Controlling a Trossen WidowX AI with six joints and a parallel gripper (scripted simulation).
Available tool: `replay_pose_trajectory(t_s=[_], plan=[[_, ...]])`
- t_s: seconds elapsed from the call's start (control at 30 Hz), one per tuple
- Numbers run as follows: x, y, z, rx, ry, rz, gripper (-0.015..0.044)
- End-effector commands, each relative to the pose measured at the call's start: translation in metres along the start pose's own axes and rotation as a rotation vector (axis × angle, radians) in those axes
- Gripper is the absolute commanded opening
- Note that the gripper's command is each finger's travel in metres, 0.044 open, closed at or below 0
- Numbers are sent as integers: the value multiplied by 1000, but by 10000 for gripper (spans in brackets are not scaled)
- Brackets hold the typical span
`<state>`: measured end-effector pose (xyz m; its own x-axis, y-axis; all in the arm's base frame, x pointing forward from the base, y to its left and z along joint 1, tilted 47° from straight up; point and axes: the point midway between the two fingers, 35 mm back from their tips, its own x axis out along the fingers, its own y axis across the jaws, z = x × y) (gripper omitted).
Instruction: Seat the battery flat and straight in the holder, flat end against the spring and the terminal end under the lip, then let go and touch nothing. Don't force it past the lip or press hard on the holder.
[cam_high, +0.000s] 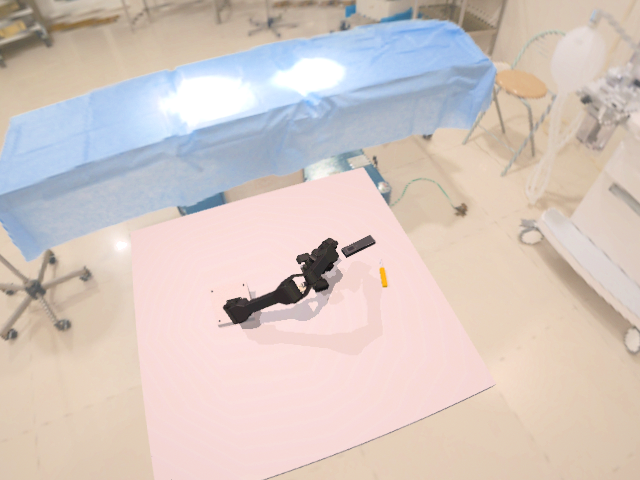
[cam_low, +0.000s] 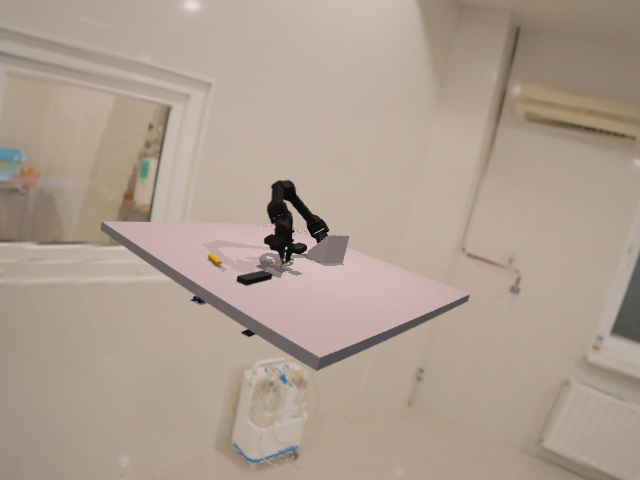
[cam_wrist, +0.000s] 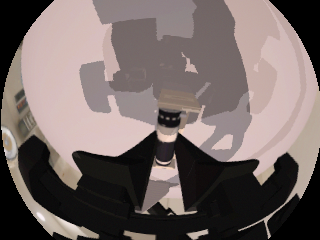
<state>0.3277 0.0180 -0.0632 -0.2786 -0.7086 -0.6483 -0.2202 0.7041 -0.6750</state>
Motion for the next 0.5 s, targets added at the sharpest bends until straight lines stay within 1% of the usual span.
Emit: replay_pose_trajectory(t_s=[0.0,0.47], plan=[[-2,-2,3,9,-36,3,66],[1,-2,1,11,-87,5,66]])
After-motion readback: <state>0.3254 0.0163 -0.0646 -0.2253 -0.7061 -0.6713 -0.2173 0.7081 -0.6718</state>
